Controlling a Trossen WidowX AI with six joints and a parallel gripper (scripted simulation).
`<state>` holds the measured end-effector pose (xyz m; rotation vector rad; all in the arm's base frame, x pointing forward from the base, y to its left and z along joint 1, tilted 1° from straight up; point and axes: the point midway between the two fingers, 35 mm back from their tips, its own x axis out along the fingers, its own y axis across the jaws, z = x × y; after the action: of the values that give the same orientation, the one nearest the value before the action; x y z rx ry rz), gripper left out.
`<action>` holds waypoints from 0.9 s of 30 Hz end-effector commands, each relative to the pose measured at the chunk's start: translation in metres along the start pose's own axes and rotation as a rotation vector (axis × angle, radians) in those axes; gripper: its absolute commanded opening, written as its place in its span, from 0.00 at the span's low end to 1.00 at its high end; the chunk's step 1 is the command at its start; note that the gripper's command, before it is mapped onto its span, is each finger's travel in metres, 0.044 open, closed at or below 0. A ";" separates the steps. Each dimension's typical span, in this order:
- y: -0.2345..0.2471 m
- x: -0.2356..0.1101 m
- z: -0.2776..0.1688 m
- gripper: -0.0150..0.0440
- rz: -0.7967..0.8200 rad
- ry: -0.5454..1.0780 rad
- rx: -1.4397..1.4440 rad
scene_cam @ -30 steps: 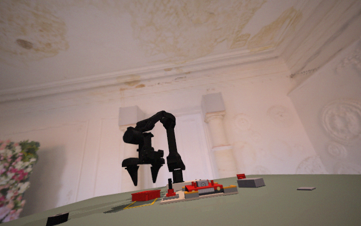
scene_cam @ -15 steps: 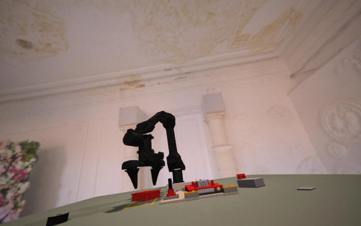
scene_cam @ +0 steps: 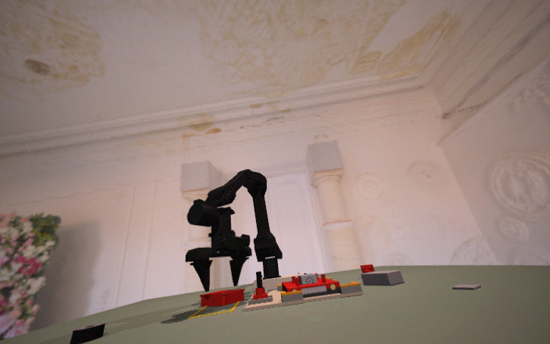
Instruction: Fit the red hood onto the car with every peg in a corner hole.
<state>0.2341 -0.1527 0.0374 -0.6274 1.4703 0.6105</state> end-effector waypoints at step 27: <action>0.001 0.016 -0.001 1.00 0.006 0.004 -0.001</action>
<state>0.2339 -0.1526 0.0250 -0.6268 1.4709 0.6111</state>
